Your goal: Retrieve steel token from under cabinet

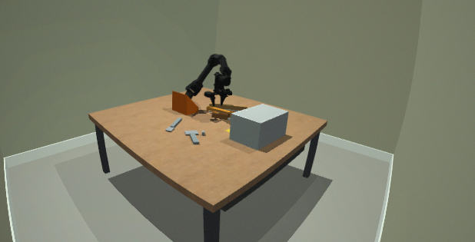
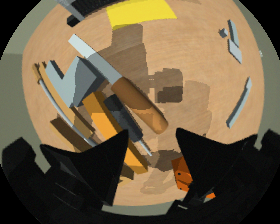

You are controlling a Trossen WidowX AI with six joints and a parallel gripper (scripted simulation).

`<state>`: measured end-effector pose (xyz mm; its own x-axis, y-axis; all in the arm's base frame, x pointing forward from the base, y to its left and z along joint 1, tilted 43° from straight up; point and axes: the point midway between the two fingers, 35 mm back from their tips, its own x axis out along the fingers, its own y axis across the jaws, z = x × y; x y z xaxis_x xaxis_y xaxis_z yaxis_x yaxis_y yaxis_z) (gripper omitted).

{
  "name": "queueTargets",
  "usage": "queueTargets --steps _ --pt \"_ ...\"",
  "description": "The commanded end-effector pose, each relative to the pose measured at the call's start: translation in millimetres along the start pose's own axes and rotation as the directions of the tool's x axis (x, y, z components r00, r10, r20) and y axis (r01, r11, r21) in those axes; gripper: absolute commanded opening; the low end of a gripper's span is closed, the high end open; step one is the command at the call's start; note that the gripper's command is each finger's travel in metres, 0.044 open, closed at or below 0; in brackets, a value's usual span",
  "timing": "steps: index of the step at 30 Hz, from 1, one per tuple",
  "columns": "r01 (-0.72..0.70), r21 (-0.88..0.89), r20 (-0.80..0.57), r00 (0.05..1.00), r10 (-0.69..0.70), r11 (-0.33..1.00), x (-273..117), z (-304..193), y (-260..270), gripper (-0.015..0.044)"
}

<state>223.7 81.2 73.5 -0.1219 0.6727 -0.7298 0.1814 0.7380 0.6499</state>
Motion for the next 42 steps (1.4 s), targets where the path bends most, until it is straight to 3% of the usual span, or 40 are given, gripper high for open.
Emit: queueTargets --steps 1,42 --pt "0.002 -0.032 0.000 1.000 -0.002 1.000 -0.2 0.0 0.0 0.0270" --pt "0.002 -0.346 0.000 1.000 -0.002 0.938 -0.2 0.0 0.1 0.0270"
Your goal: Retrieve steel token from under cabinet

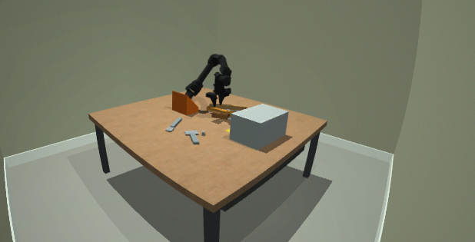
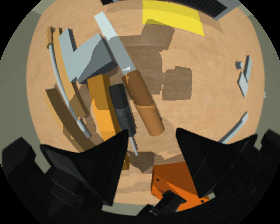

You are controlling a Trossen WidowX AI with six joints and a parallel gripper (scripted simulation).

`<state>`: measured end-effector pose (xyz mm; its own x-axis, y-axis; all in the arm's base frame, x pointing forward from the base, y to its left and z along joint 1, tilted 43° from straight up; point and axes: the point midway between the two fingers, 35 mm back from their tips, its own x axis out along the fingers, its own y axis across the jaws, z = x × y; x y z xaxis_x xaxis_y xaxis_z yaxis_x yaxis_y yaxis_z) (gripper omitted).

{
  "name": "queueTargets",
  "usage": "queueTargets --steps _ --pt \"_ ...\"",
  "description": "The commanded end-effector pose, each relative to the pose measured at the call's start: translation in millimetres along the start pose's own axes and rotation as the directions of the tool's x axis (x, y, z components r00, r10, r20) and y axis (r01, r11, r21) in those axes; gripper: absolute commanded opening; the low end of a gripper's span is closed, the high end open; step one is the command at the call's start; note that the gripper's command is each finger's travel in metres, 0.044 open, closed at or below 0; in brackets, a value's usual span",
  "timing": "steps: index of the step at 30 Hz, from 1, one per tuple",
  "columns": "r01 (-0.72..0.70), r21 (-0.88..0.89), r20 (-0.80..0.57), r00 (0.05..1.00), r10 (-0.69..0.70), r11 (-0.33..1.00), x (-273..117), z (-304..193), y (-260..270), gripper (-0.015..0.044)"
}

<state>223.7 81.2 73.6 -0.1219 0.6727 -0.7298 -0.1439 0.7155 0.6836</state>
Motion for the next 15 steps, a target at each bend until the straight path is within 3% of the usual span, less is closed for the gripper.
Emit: queueTargets --steps 1,15 --pt "0.002 -0.032 -0.001 1.000 -0.002 1.000 -0.2 0.0 0.0 0.0270" --pt "0.002 -0.141 -0.001 1.000 -0.002 0.990 -0.2 0.0 0.0 0.0270"
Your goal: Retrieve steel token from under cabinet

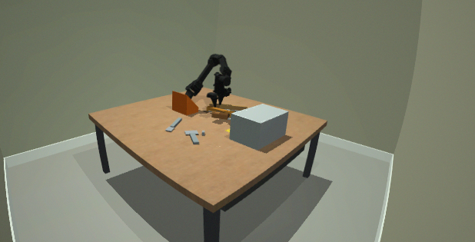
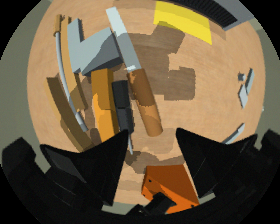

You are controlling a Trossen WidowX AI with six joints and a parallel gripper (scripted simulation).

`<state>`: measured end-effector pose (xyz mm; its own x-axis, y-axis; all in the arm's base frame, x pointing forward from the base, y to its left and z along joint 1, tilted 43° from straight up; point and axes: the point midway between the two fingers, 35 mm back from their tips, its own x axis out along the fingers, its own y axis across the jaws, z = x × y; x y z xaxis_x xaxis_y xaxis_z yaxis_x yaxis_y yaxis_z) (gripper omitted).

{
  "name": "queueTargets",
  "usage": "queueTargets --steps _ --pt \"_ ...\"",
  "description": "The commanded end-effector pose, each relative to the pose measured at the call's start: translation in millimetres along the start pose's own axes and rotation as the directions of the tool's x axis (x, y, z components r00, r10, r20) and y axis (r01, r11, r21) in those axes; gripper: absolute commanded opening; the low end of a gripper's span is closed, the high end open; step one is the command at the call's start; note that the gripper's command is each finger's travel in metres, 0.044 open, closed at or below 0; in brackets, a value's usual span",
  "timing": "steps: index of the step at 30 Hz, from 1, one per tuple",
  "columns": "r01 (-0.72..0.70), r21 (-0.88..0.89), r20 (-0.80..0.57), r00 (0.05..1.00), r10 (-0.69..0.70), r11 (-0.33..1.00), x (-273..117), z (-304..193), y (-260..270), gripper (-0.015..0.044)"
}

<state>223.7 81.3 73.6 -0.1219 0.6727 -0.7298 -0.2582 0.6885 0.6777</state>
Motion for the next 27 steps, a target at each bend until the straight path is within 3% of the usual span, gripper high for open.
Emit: queueTargets --steps 1,27 --pt "0.001 -0.032 -0.001 1.000 -0.002 1.000 -0.2 0.0 0.0 0.0270" --pt "0.001 -0.191 -0.001 1.000 -0.002 0.982 -0.2 0.0 0.0 0.0270"
